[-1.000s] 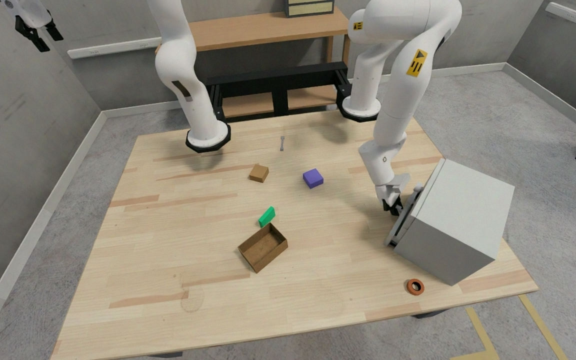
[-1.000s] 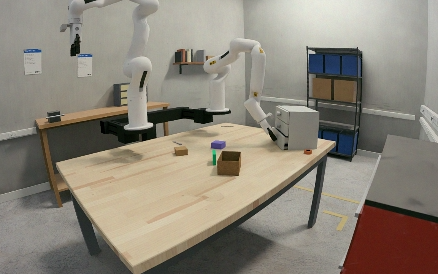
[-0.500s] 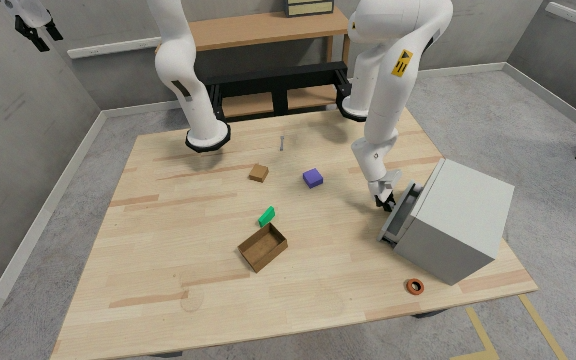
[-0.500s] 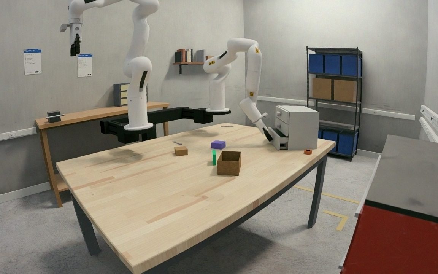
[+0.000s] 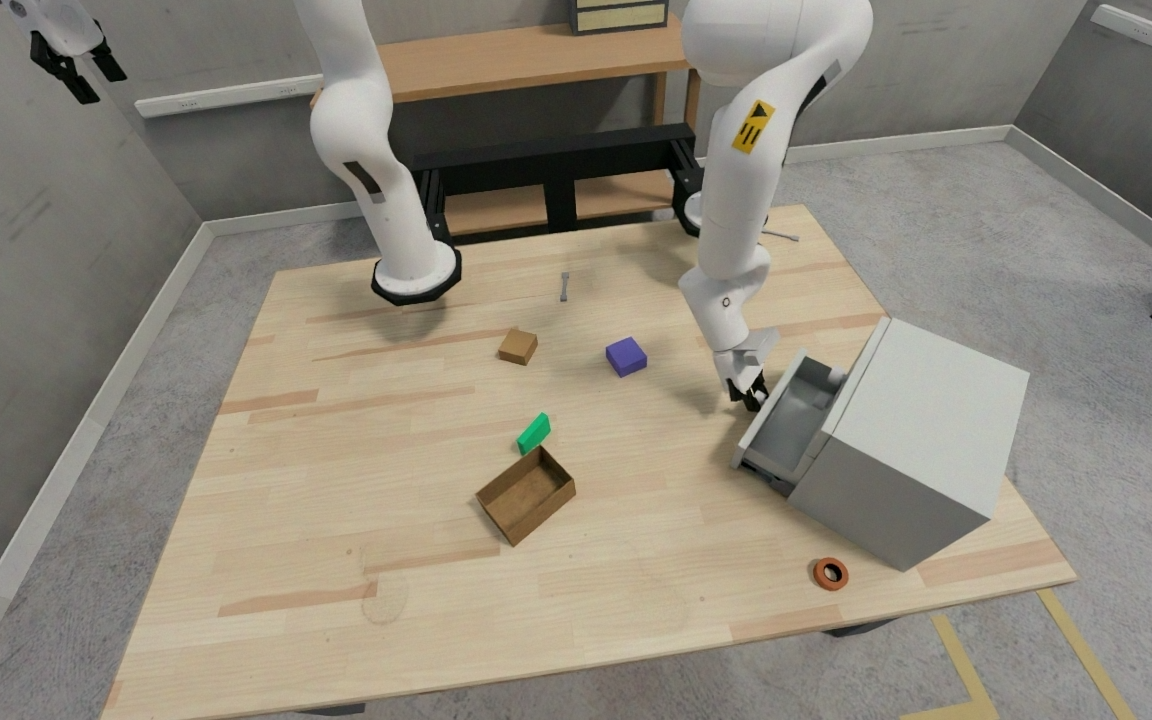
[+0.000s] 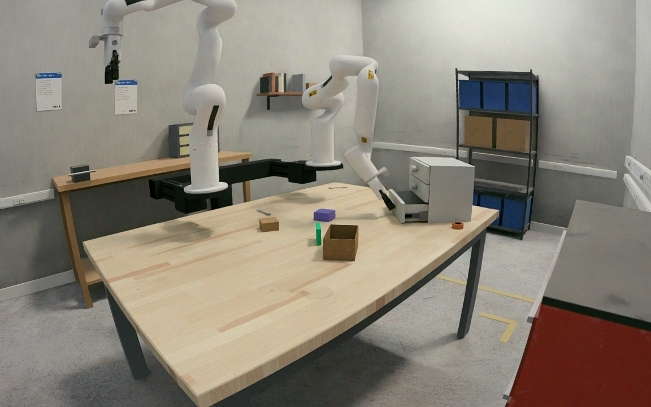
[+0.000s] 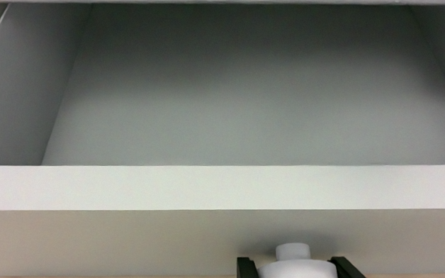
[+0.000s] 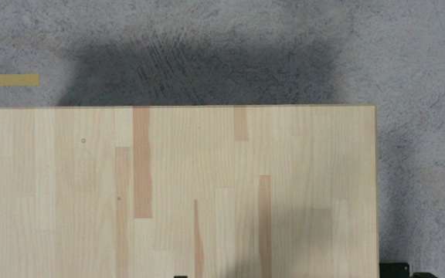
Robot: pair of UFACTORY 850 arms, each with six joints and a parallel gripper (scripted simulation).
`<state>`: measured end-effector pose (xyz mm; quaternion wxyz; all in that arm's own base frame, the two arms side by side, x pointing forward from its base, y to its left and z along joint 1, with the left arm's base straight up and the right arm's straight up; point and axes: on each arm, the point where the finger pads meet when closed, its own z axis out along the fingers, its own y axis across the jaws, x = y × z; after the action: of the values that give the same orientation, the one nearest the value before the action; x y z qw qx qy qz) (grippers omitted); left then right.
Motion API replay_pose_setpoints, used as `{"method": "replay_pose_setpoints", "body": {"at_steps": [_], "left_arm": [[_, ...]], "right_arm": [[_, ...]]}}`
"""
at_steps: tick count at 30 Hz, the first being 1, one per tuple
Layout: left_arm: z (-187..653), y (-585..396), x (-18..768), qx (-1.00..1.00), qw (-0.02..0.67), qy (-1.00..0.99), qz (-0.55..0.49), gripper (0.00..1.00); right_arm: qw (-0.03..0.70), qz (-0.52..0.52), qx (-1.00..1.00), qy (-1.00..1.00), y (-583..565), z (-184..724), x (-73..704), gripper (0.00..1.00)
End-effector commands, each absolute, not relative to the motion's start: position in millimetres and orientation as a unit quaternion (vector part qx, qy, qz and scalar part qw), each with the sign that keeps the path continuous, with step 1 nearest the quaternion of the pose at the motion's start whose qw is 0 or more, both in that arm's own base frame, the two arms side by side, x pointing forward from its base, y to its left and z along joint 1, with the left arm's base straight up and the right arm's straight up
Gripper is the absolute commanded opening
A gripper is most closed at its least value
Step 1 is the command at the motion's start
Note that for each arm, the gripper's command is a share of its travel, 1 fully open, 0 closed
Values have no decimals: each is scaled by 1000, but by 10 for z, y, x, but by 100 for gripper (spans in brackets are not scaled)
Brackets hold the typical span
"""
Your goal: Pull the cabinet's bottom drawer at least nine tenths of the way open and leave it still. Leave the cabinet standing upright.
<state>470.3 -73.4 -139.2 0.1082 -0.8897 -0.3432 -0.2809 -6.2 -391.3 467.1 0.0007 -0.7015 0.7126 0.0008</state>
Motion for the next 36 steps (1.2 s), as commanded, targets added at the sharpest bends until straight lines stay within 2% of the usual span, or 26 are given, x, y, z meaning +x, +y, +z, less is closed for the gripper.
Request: {"method": "replay_pose_setpoints", "body": {"at_steps": [1,36], "left_arm": [[-1387,-863,4569,-890,108,-343,-281,0],[-1388,-1339,4043,-890,108,-343,-281,0]], "right_arm": [[0,0,-702,713,-3918,4680,-62,100],[0,0,-702,713,-3918,4680,-62,100]]}}
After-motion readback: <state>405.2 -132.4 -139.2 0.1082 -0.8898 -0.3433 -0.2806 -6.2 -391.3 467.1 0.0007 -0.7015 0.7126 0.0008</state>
